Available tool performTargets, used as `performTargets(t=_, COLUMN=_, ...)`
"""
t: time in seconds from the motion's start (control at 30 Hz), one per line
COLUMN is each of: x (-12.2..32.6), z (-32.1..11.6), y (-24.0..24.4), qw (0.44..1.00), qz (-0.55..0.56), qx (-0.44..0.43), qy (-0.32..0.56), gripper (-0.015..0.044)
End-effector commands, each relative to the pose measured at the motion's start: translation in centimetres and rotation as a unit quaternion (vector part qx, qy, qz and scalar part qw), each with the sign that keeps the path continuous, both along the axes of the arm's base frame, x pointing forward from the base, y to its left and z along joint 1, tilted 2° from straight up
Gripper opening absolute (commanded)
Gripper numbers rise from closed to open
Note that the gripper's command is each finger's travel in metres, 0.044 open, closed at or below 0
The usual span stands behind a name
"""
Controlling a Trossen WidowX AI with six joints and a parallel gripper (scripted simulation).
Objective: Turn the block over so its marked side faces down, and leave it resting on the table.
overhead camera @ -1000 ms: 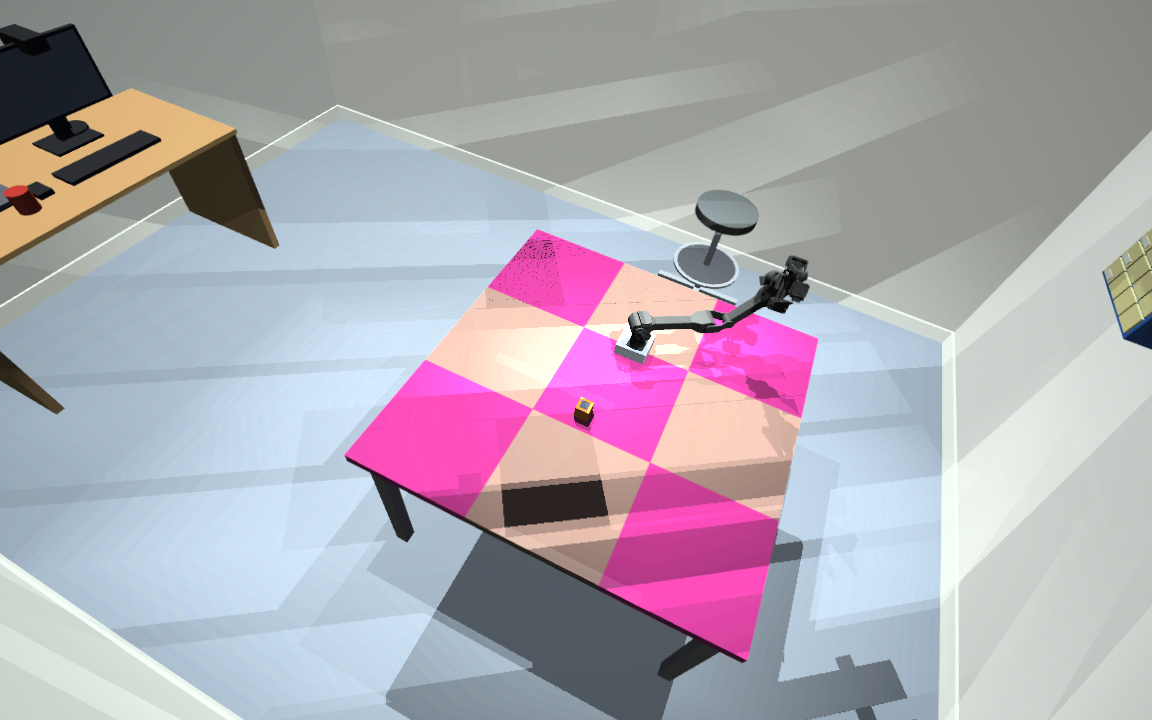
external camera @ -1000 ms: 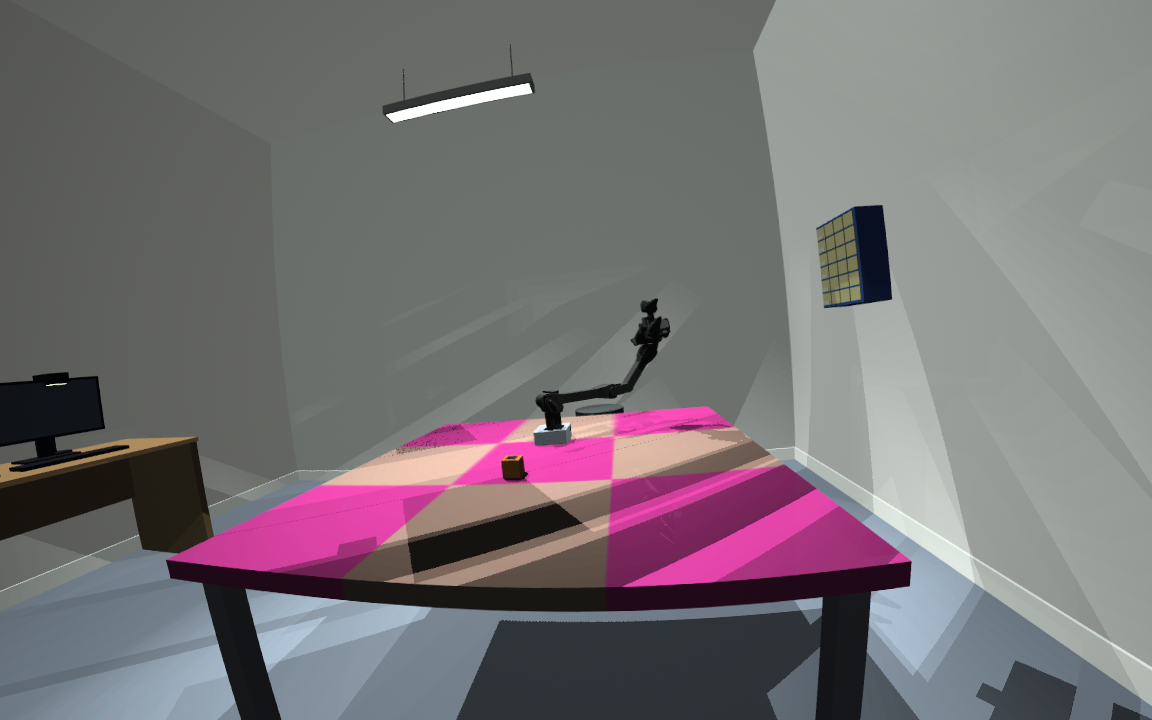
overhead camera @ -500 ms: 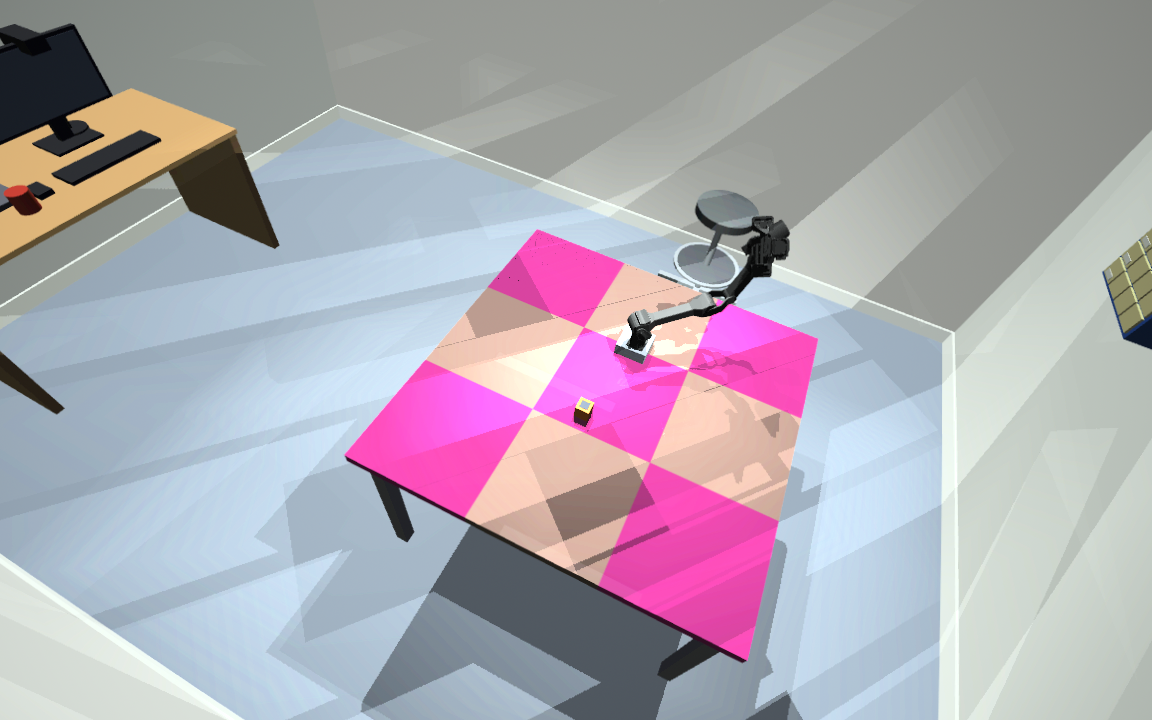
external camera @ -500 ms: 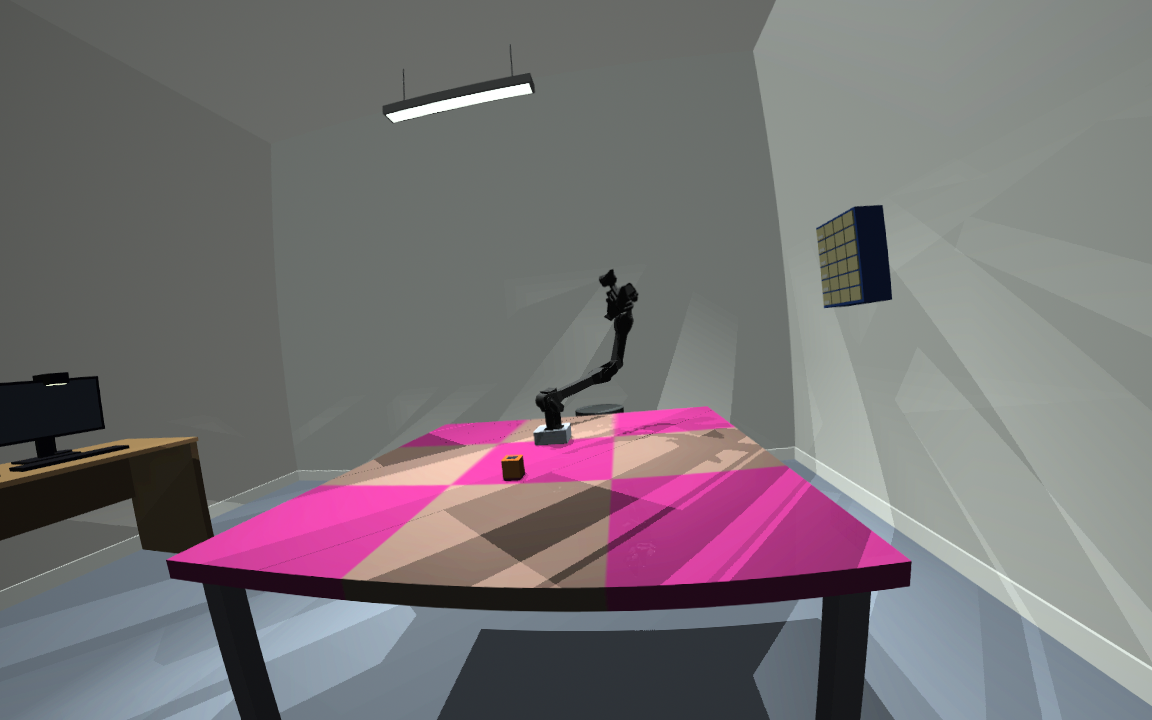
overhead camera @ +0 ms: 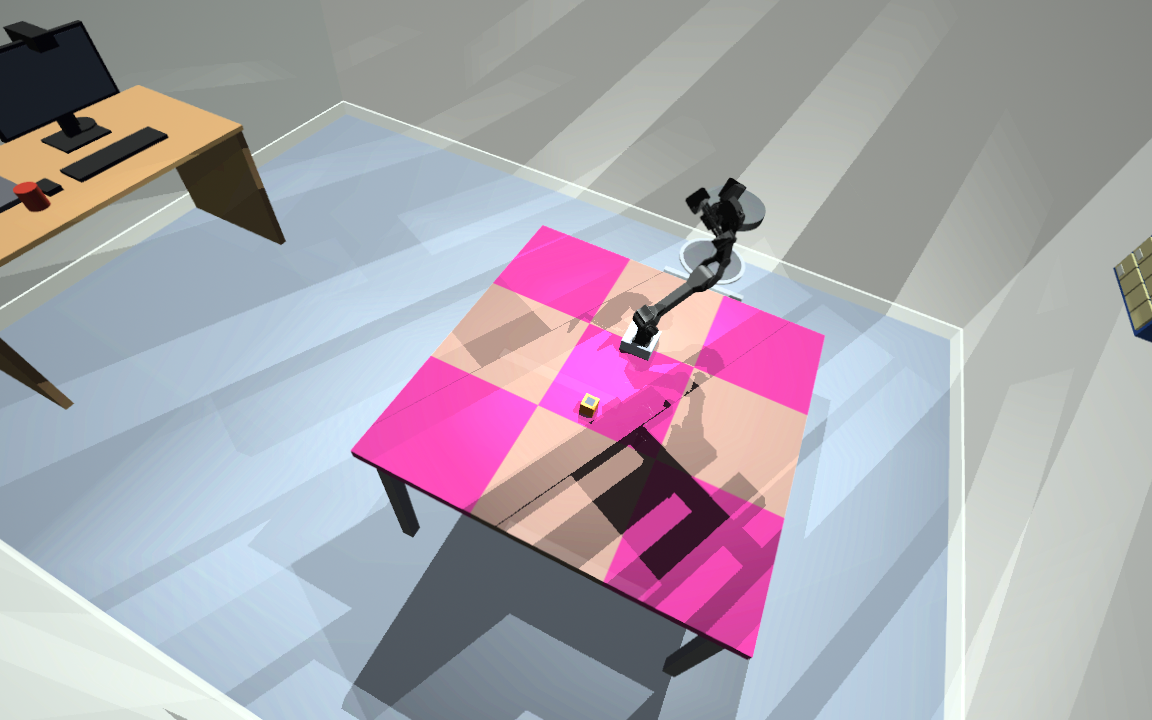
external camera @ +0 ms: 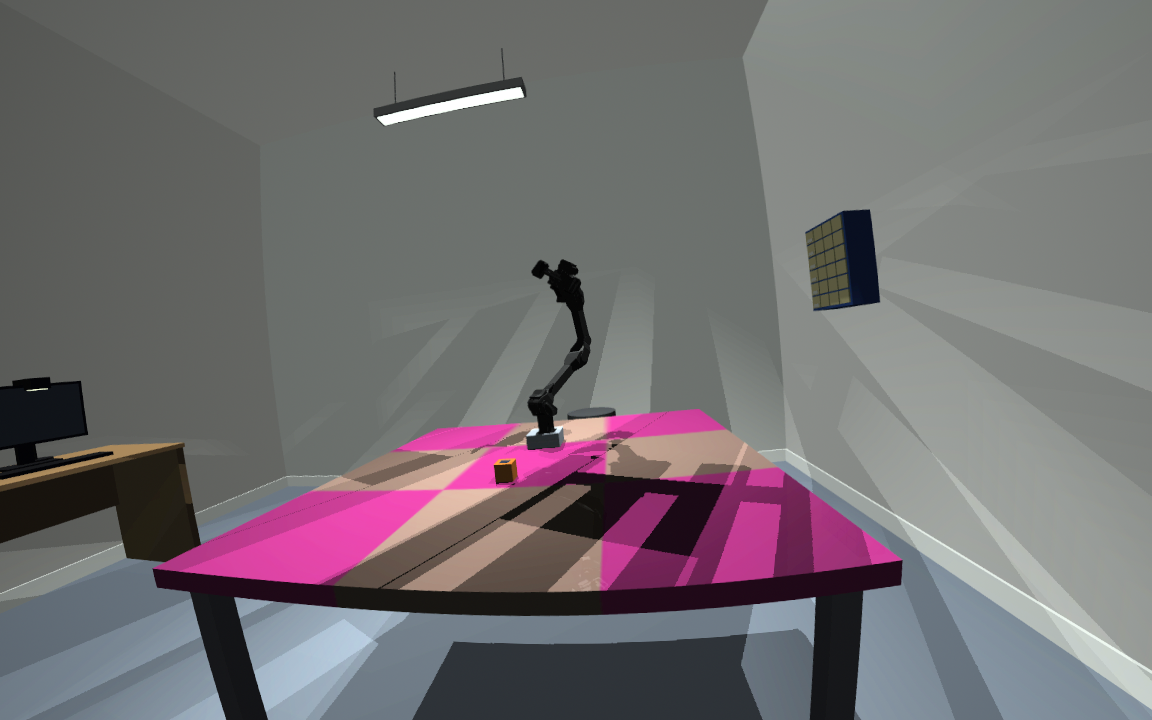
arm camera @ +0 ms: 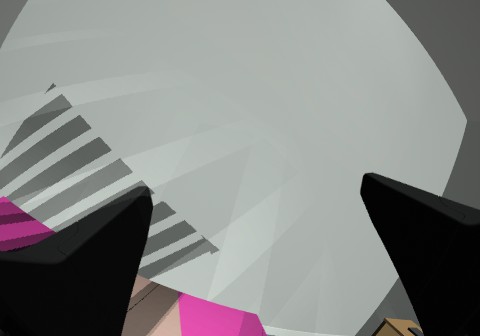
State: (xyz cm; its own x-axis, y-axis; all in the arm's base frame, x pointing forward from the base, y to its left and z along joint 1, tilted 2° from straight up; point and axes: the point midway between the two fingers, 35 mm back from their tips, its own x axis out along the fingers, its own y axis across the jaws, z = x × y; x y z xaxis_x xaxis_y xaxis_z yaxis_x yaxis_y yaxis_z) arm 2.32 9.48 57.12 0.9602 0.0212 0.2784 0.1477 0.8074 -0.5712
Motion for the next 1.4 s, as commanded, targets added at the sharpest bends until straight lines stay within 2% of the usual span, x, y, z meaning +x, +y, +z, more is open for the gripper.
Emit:
performTargets(t=0.0, x=4.7, z=-0.6, y=-4.4, qw=0.996, qz=0.002, qx=0.062, qy=0.061, gripper=0.0440)
performTargets(t=0.37, x=16.0, z=-5.7, y=-11.4, qw=0.967, qz=-0.010, qx=0.152, qy=0.206, gripper=0.0440)
performTargets(t=0.53, x=21.6, z=-10.0, y=-13.7, qw=0.936, qz=-0.024, qx=0.195, qy=0.292, gripper=0.0440)
performTargets(t=0.7, x=26.8, z=-15.7, y=-15.0, qw=0.903, qz=-0.037, qx=0.194, qy=0.381, gripper=0.0440)
performTargets(t=1.03, x=33.6, z=-29.7, y=-15.4, qw=0.776, qz=-0.093, qx=0.243, qy=0.574, gripper=0.0440)
performTargets(t=1.37, x=34.3, z=-45.0, y=-13.6, qw=0.603, qz=-0.178, qx=0.218, qy=0.746, gripper=0.0440)
